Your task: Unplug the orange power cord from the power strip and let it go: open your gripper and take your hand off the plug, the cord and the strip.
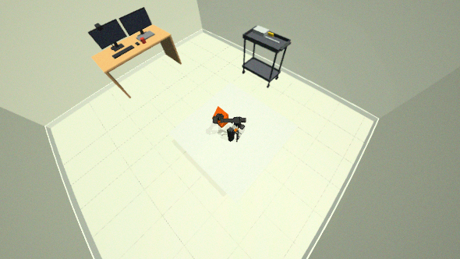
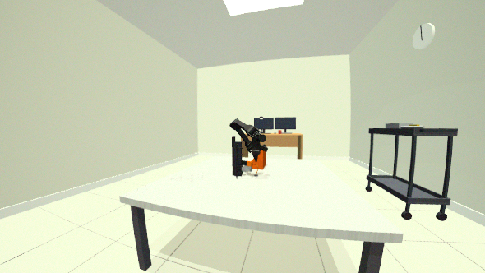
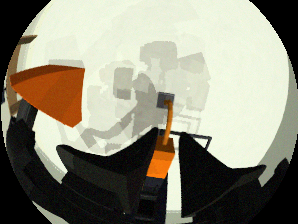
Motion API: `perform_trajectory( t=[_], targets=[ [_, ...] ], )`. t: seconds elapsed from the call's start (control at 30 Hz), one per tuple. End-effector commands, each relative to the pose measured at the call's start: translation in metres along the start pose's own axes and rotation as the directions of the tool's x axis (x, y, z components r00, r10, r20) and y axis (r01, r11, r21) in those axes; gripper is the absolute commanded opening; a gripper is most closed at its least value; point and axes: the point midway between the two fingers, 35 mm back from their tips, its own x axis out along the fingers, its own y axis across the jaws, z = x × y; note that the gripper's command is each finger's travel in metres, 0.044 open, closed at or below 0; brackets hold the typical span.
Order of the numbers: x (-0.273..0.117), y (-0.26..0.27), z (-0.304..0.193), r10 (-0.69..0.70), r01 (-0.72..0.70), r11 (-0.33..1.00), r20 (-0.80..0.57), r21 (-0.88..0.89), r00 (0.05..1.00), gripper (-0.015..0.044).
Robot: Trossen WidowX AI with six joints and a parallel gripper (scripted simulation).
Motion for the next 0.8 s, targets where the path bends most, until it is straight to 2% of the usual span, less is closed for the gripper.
perform_trajectory(
  t=[0.0,0.77],
  targets=[
    [0.001,0.0,-0.002,0.004,-0.004,1.0,-0.001,0.002,1.0,0.016],
    [-0.006,0.0,-0.016,0.005,-0.005,1.0,-0.005,0.001,1.0,0.016]
  ],
)
